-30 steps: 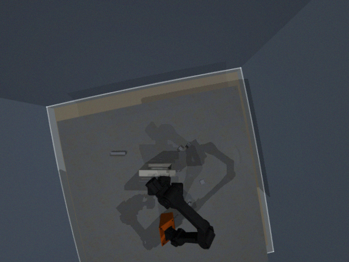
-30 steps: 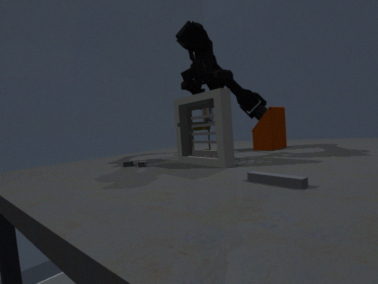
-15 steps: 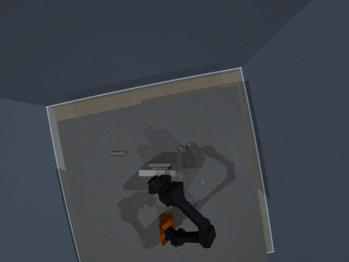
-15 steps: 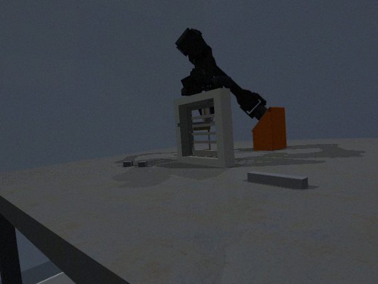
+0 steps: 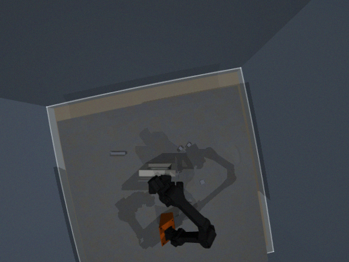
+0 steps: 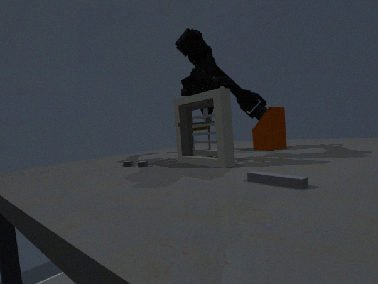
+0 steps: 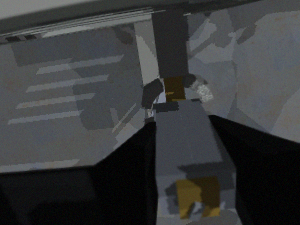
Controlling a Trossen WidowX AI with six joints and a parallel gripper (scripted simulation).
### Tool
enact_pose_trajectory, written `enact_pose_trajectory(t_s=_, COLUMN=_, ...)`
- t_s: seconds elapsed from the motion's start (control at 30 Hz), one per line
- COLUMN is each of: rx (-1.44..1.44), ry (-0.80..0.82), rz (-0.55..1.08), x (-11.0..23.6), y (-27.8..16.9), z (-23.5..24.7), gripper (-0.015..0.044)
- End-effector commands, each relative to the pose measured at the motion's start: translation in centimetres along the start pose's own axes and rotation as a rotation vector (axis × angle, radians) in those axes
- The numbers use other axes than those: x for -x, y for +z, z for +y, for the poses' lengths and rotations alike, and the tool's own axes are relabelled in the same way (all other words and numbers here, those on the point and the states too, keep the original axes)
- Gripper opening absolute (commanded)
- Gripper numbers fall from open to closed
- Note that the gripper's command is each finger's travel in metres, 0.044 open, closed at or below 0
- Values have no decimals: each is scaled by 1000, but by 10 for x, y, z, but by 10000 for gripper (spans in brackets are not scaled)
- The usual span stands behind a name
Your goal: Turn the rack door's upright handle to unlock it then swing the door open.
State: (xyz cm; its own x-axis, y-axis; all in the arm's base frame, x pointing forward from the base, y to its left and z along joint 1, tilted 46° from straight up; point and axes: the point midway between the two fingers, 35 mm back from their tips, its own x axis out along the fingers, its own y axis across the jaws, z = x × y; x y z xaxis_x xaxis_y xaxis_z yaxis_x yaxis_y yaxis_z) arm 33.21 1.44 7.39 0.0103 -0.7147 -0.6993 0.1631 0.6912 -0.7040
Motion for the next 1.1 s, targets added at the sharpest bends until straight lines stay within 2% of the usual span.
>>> enact_pose_trajectory(t_s=0.0, rx=-3, ry=-2, rz=4, x=-2, y=-1, z=0, gripper=18)
enact_pose_trajectory(t_s=1.07, rx=-1546, ry=-5, rz=1, x=-2, y=-1, z=0, gripper=18)
